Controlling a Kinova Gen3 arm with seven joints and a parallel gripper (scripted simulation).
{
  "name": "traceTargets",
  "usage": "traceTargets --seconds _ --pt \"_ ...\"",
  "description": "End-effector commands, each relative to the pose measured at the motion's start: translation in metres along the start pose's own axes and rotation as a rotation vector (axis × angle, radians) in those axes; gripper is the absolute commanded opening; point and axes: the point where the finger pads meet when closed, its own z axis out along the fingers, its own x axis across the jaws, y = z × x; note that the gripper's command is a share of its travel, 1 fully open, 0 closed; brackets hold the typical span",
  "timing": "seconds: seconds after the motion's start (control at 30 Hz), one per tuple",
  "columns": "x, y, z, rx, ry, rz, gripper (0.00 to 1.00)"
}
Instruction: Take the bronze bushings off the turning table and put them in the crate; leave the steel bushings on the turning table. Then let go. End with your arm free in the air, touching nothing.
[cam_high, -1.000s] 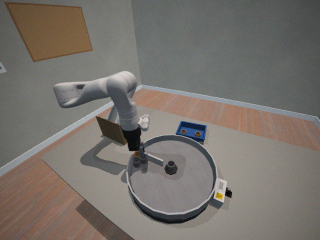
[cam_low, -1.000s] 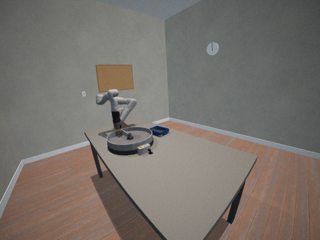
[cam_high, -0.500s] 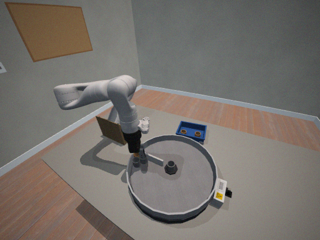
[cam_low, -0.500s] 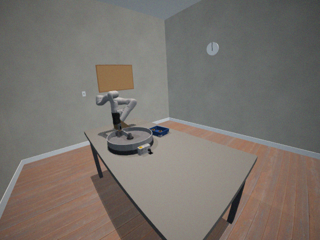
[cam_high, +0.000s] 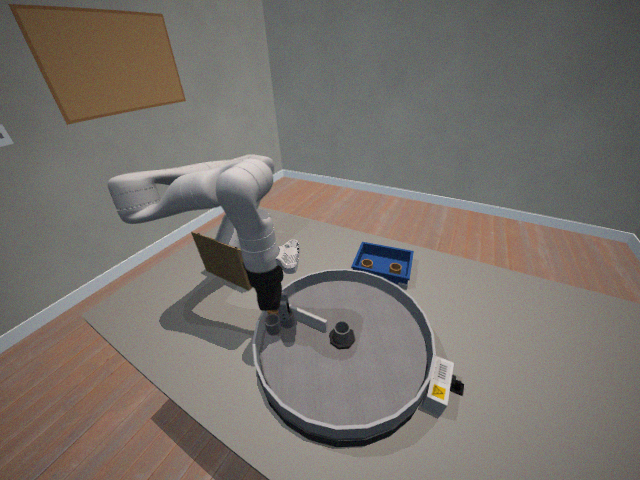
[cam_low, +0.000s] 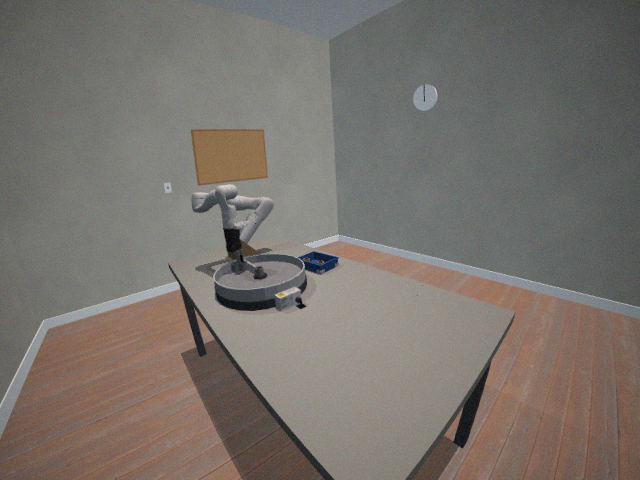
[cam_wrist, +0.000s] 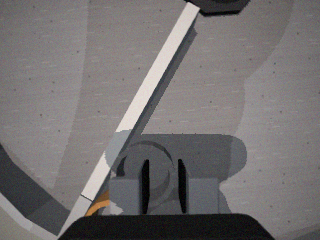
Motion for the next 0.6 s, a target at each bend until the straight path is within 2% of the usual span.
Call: traceTargets --seconds 0.0,0.2,0.57 --pt "0.0004 0.0000 -0.0009 0.001 0.002 0.000 0.45" --pt "0.0004 0.0000 0.0058 0.001 0.002 0.000 0.45" --pt "0.0004 0.0000 0.0058 0.001 0.002 0.000 0.45"
